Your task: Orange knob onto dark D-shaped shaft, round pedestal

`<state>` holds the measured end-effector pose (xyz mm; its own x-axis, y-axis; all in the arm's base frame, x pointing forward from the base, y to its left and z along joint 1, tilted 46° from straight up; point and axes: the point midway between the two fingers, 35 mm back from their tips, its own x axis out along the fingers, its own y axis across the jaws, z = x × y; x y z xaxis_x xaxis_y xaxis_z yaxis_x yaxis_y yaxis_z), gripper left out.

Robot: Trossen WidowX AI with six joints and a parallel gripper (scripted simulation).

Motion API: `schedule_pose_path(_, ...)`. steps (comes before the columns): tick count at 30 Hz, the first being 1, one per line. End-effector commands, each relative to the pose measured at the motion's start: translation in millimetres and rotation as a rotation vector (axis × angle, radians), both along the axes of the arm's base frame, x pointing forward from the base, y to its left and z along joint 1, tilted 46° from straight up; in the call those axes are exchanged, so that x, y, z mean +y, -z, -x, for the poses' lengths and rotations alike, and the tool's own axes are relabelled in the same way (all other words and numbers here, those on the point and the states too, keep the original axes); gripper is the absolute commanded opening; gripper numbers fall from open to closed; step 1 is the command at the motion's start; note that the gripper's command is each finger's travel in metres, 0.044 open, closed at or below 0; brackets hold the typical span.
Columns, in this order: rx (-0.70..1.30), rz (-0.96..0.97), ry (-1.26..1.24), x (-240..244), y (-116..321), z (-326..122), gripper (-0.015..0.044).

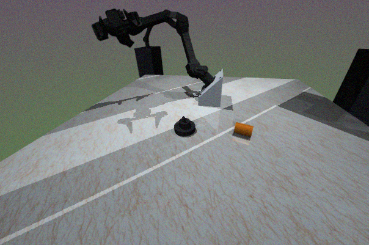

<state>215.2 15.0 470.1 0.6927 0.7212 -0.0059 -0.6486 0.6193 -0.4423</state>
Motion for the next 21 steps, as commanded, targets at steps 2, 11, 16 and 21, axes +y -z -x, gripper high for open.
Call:
schedule_pose_path(2,0.014,-0.009,0.005,-1.7,2.5,-5.9,0.044)
schedule_pose_path(11,0.405,-0.073,0.096,0.6,95.8,-125.6,0.044)
schedule_pose_path(16,0.689,0.013,0.139,32.4,184.5,-174.3,0.044)
schedule_pose_path(21,0.952,0.191,0.168,77.1,279.5,-189.1,0.044)
